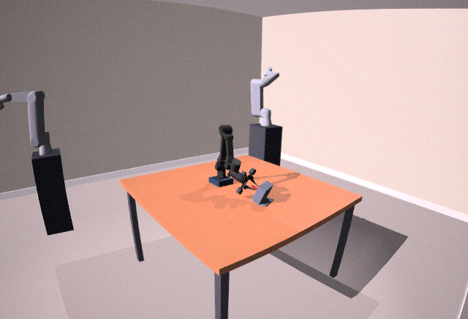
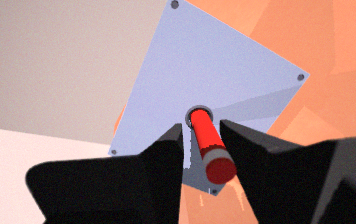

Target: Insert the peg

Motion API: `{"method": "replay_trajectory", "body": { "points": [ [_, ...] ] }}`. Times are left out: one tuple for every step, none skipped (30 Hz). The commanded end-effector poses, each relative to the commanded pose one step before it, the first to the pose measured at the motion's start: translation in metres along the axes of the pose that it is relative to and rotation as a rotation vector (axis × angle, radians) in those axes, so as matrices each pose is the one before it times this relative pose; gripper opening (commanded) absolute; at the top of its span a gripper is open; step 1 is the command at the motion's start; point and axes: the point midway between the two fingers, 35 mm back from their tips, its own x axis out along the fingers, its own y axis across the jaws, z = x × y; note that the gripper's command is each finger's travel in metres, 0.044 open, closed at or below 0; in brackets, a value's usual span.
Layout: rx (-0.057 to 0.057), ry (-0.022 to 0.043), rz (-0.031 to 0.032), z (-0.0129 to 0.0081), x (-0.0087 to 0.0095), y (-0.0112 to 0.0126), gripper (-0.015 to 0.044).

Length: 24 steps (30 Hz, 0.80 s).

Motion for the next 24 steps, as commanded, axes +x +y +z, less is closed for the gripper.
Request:
{"method": "replay_trajectory", "body": {
  "points": [
    [-0.0007,-0.00062,-0.00018,0.00017,-0.00025,0.00013,0.0236],
    [0.0000,0.00000,0.00000,0.00000,0.00000,0.00000,0.0263],
    [0.0000,0.00000,0.00000,0.00000,0.00000,0.00000,0.0289],
    [0.0000,0.00000,0.00000,0.00000,0.00000,0.00000,0.0315],
    [0.0000,0.00005,-0.00008,0.00004,-0.00018,-0.00001,0.0341],
    [0.0000,0.00009,-0.00016,0.00008,-0.00036,-0.00002,0.0368],
    [0.0000,0.00013,-0.00024,0.00012,-0.00054,-0.00003,0.0394],
    [-0.0001,0.00018,-0.00032,0.00016,-0.00072,-0.00005,0.0420],
    [-0.0001,0.00022,-0.00039,0.00020,-0.00089,-0.00006,0.0440],
    [-0.0001,0.00026,-0.00046,0.00022,-0.00104,-0.00008,0.0440],
    [-0.0001,0.00028,-0.00049,0.00023,-0.00111,-0.00009,0.0440],
    [-0.0001,0.00028,-0.00049,0.00022,-0.00112,-0.00010,0.0440],
    [-0.0001,0.00028,-0.00050,0.00022,-0.00114,-0.00011,0.0440],
    [-0.0001,0.00029,-0.00050,0.00021,-0.00114,-0.00012,0.0440],
    [-0.0001,0.00029,-0.00049,0.00021,-0.00113,-0.00012,0.0440],
    [-0.0001,0.00029,-0.00050,0.00020,-0.00114,-0.00013,0.0440],
    [-0.0001,0.00029,-0.00049,0.00020,-0.00114,-0.00013,0.0440],
    [-0.0001,0.00029,-0.00049,0.00020,-0.00114,-0.00013,0.0440],
    [-0.0001,0.00029,-0.00049,0.00020,-0.00115,-0.00013,0.0440],
    [-0.0001,0.00029,-0.00048,0.00020,-0.00115,-0.00013,0.0440],
    [-0.0001,0.00029,-0.00047,0.00019,-0.00115,-0.00013,0.0440],
    [-0.0001,0.00028,-0.00047,0.00019,-0.00115,-0.00014,0.0440],
    [-0.0001,0.00028,-0.00046,0.00019,-0.00115,-0.00014,0.0440],
    [-0.0001,0.00027,-0.00045,0.00018,-0.00115,-0.00014,0.0440]
  ]
}}
